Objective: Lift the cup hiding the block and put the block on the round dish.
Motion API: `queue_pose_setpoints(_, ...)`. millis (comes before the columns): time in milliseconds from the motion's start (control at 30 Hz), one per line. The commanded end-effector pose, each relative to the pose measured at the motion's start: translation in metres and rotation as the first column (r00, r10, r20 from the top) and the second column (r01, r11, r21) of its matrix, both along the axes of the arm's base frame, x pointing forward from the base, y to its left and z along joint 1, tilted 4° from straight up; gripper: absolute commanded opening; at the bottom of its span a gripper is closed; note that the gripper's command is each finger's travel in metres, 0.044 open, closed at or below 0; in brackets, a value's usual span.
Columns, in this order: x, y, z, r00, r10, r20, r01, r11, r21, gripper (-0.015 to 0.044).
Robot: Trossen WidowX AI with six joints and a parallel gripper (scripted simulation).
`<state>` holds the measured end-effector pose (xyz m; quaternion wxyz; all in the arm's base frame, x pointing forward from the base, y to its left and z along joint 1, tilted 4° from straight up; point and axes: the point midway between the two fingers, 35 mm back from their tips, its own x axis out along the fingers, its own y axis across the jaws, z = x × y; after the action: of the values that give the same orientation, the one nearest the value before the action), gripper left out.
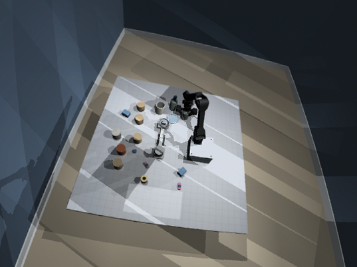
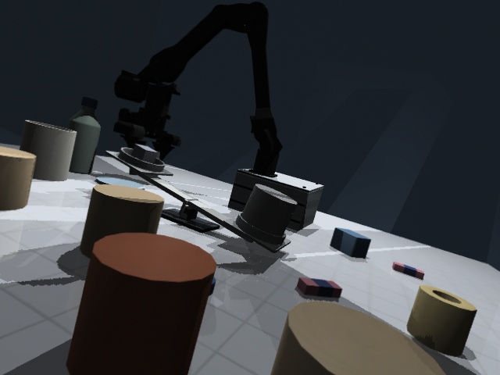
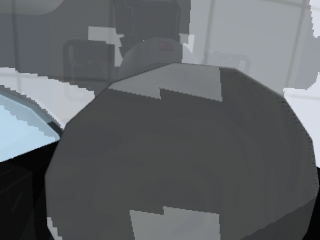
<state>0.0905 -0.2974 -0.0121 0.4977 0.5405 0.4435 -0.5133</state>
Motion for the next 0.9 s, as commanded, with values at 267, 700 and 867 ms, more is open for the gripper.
queue_pose_setpoints(267,0.002,-0.001,-0.018,1.0,0.002,0.004,-0.002,1.0,-0.002,0.0)
queue_pose_setpoints(700,0.001,-0.001,-0.013,1.0,0.003,0.0,-0.003,1.0,-0.002,0.0315)
queue_pose_setpoints(867,0.001,-0.001,-0.001,1.0,0.003,0.001,-0.003,1.0,-0.002,0.044)
